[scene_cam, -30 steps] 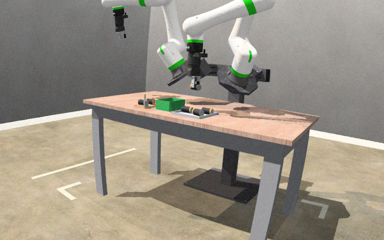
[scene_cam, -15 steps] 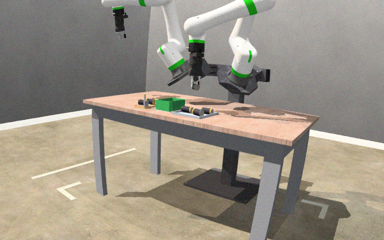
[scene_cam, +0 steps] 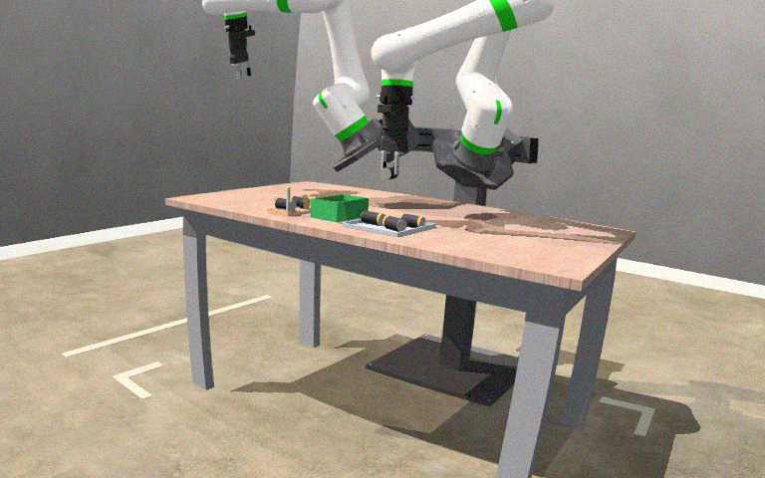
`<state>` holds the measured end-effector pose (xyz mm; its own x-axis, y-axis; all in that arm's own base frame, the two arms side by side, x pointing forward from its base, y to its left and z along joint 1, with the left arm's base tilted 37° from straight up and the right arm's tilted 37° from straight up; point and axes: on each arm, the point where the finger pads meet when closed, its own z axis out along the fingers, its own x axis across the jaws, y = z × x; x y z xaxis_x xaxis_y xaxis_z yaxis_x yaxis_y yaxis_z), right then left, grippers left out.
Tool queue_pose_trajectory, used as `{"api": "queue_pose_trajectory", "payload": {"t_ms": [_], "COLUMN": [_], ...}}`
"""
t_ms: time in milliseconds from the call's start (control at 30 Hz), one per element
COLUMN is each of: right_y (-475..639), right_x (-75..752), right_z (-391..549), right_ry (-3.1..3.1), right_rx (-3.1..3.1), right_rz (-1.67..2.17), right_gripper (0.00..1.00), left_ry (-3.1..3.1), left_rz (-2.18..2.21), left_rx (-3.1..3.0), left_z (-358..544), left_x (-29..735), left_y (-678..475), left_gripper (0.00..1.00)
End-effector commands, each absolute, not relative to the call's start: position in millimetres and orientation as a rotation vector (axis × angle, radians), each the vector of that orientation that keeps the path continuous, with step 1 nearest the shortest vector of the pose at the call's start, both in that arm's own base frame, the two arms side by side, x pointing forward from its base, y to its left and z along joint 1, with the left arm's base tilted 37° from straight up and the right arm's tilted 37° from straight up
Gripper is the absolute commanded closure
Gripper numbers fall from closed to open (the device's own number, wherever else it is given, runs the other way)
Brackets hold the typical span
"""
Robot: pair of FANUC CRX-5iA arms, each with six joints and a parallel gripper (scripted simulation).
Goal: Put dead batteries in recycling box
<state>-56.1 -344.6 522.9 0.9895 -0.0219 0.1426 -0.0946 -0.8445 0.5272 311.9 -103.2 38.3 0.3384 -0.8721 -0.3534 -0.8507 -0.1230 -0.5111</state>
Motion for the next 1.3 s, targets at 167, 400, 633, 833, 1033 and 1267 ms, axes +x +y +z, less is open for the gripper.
{"api": "queue_pose_trajectory", "payload": {"t_ms": [167, 400, 633, 833, 1033, 1267], "right_y": [-344.3, -344.3, -344.3, -344.3, -344.3, -344.3], "right_x": [-56.7, -56.7, -56.7, -56.7, -56.7, -56.7], "right_z": [523.8, 523.8, 523.8, 523.8, 523.8, 523.8], "right_ry": [-0.083, -0.083, -0.083, -0.083, -0.083, -0.083], "right_rx": [2.57, 2.57, 2.57, 2.57, 2.57, 2.57], "right_rz": [0.176, 0.176, 0.176, 0.176, 0.176, 0.176], "right_gripper": [0.0, 0.0, 0.0, 0.0, 0.0, 0.0], "left_ry": [1.898, 2.155, 2.301, 2.433, 2.524, 2.574], "left_rz": [0.133, 0.268, 0.355, 0.447, 0.522, 0.571], "left_rx": [-1.637, -1.31, -1.073, -0.8, -0.557, -0.388], "left_z": [39.0, 39.0, 39.0, 39.0, 39.0, 39.0], "left_x": [312.3, 312.3, 312.3, 312.3, 312.3, 312.3], "left_y": [-103.7, -103.7, -103.7, -103.7, -103.7, -103.7], "left_gripper": [0.43, 0.43, 0.43, 0.43, 0.43, 0.43]}}
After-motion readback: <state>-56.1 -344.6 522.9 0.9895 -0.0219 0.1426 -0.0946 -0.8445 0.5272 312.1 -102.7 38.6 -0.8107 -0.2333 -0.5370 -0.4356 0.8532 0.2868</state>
